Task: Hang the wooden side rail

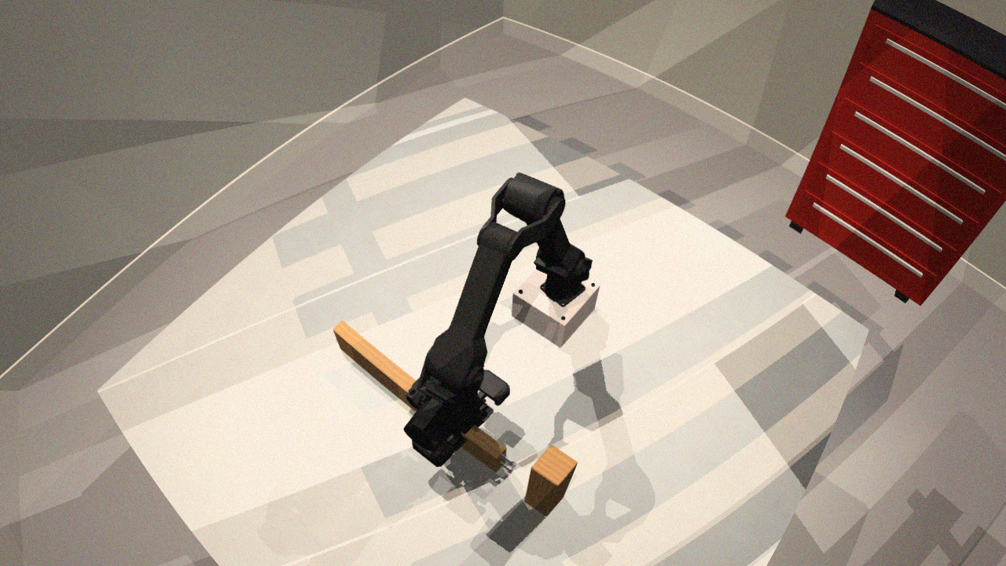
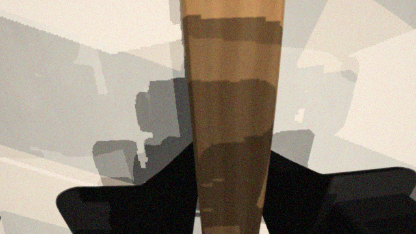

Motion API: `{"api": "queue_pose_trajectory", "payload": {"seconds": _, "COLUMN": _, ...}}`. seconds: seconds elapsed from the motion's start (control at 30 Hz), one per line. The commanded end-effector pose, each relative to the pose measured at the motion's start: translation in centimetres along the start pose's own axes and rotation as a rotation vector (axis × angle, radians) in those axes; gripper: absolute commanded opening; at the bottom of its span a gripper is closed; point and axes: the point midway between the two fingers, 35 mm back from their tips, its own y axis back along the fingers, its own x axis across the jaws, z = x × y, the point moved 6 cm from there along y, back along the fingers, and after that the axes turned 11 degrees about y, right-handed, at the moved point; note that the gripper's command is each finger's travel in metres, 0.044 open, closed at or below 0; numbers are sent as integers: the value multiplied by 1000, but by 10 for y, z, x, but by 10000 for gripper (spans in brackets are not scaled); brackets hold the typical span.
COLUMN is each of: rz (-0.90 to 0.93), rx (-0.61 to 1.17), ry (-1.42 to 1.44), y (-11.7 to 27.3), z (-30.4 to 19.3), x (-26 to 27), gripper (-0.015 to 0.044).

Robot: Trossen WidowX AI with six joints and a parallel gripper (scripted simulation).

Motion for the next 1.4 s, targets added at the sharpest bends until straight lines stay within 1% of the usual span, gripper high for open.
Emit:
{"api": "queue_pose_trajectory", "payload": {"seconds": 0.0, "rz": 7, "rx": -3, "ry": -12, "y": 4, "z": 0, "x": 1, "gripper": 0}}
{"api": "queue_pose_trajectory", "payload": {"seconds": 1.37, "rz": 7, "rx": -3, "ry": -12, "y": 11, "z": 0, "x": 1, "gripper": 0}}
